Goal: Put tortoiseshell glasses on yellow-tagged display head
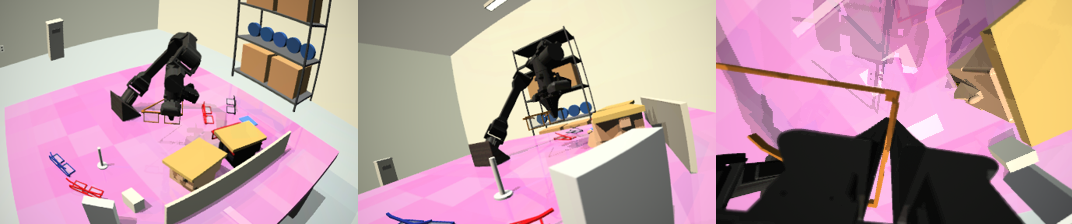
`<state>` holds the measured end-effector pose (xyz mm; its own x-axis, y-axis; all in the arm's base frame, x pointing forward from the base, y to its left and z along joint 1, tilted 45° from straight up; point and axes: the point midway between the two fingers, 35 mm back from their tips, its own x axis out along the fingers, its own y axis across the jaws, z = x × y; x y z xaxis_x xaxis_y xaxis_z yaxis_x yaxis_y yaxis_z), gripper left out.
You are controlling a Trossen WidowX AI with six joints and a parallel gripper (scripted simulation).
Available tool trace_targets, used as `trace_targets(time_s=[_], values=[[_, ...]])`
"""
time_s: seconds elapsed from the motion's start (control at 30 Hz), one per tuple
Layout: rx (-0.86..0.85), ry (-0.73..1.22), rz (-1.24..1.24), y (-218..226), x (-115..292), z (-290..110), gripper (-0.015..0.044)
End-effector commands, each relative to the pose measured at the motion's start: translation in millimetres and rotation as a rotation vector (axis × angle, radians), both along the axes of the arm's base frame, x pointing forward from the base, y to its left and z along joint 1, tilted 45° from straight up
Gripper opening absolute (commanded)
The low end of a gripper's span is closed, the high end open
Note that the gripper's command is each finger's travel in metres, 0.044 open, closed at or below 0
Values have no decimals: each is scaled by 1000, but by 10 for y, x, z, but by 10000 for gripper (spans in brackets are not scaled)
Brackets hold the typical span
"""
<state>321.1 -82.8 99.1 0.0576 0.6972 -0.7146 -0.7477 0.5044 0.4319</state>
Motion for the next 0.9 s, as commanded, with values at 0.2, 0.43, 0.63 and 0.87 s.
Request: trace_targets(time_s=[0.2,0.43,0.63,0.87], values=[[-26,-182,190,-331,26,-274,0],[-39,-315,328,-551,16,-472,0],[-50,-428,447,-734,-11,-649,0],[-60,-562,586,-940,-65,-863,0]])
